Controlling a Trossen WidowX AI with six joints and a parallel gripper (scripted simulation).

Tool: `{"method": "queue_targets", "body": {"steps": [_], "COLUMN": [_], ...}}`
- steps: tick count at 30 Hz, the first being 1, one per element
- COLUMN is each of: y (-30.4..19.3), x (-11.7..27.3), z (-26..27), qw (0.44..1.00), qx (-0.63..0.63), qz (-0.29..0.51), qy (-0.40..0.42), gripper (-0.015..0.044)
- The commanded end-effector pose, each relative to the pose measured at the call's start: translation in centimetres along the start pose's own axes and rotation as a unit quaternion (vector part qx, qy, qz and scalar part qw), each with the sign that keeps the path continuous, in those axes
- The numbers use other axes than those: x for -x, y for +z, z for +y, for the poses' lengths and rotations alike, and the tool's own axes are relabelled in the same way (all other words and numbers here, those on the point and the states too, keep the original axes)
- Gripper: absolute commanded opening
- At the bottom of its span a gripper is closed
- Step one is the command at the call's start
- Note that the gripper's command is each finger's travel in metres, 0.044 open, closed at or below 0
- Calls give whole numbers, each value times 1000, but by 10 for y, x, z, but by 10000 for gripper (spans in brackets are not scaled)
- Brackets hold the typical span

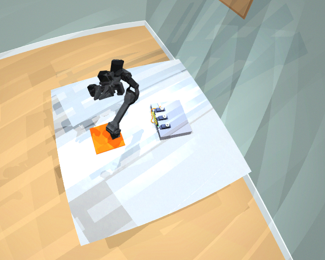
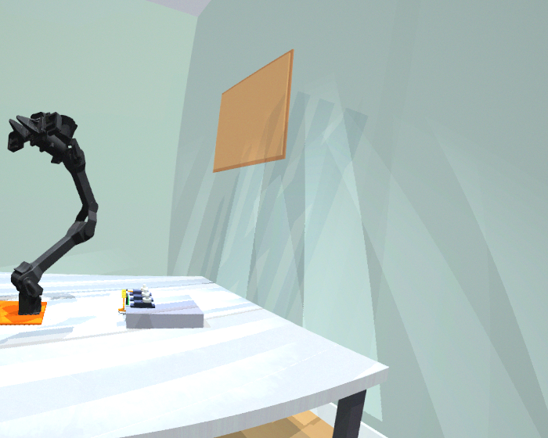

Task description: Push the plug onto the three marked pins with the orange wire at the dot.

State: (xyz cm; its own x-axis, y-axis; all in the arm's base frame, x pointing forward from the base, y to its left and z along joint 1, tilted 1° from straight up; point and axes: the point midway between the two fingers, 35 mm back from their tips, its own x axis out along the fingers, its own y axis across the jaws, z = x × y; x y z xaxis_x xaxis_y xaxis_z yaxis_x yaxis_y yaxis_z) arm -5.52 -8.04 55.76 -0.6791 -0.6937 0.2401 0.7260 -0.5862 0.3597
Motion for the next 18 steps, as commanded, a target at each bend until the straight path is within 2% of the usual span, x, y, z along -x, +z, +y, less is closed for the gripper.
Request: {"method": "queue_targets", "body": {"steps": [1,18], "y": [-8,-39], "x": [-10,-34], "z": [0,23], "qw": [999,984], "qx": [-3,-7], "qz": [19,74], "qy": [31,161], "gripper": [115,115]}}
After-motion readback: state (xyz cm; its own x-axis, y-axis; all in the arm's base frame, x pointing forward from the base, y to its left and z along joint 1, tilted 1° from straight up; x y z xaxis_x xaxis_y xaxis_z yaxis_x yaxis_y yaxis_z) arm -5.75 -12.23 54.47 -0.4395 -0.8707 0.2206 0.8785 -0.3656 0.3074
